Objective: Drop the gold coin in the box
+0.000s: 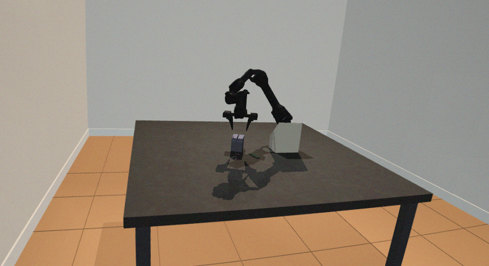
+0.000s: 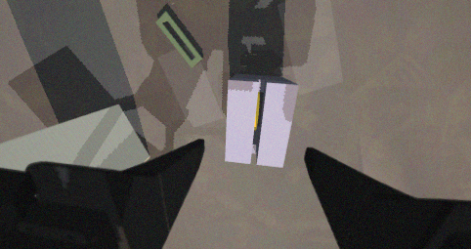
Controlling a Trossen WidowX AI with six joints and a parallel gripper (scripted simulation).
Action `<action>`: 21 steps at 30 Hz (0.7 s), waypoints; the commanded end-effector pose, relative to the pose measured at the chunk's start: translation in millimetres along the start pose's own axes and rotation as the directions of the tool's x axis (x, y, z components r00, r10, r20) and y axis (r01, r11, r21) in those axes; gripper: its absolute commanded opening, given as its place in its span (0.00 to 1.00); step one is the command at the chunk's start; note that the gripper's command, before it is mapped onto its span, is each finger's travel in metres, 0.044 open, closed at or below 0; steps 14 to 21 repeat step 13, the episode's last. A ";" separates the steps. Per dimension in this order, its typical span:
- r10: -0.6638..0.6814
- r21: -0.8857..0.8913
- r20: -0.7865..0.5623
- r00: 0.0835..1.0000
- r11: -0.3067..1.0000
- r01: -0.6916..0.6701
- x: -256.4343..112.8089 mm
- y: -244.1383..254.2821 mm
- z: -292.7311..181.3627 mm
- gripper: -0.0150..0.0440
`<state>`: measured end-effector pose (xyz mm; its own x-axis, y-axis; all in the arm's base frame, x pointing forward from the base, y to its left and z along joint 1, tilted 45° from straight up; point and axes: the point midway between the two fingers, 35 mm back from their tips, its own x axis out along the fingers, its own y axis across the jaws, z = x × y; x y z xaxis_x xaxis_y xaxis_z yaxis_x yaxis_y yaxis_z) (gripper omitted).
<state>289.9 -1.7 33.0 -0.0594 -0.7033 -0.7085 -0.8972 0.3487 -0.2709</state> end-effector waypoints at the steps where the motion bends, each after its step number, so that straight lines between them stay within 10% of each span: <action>1: -0.005 0.005 0.007 1.000 1.000 0.005 -28.3 0.1 0.1 1.00; 21: -0.005 0.002 0.004 1.000 1.000 0.005 -37.4 1.4 -1.2 1.00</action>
